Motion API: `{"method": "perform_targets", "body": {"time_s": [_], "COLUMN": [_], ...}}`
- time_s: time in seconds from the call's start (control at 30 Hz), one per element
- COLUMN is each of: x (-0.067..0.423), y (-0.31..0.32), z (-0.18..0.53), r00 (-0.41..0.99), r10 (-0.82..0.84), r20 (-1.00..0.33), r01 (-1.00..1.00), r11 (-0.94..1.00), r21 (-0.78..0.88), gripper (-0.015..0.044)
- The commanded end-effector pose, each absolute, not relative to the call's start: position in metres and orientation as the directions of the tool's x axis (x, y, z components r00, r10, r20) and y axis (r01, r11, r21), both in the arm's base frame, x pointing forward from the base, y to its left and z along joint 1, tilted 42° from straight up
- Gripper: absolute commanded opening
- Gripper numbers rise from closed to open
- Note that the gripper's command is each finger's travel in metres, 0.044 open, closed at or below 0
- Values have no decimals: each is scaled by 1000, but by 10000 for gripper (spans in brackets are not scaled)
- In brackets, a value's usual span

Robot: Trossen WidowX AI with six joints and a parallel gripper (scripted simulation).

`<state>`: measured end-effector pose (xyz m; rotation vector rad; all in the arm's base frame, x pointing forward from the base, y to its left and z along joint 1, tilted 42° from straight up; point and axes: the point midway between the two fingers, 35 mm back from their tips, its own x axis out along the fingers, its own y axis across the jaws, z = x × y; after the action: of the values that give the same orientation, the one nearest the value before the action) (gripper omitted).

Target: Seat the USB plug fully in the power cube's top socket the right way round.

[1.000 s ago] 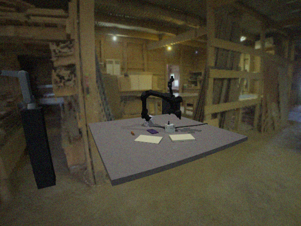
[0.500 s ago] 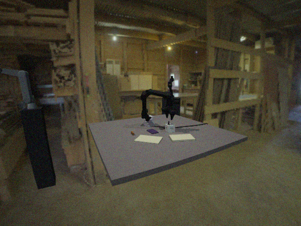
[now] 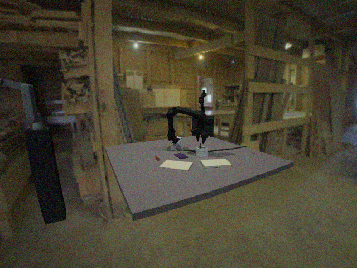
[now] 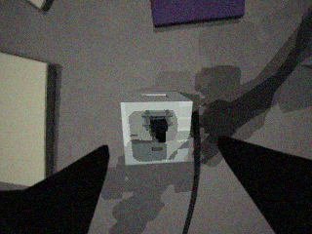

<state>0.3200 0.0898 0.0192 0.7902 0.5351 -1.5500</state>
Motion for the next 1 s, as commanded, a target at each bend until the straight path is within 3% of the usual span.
{"method": "perform_targets", "body": {"time_s": [0.0, 0.43, 0.93, 0.97], "x": [321, 321, 320, 320], "y": [88, 79, 80, 80], "z": [18, 9, 9, 9], "r00": [-5, -4, -11, -11], "r10": [-667, -668, -666, -666], "r20": [-745, -744, -746, -746], "r01": [984, 984, 984, 984], "r11": [-134, -134, -139, -139], "r21": [114, 114, 110, 110], "gripper": [440, 440, 46, 40]}}
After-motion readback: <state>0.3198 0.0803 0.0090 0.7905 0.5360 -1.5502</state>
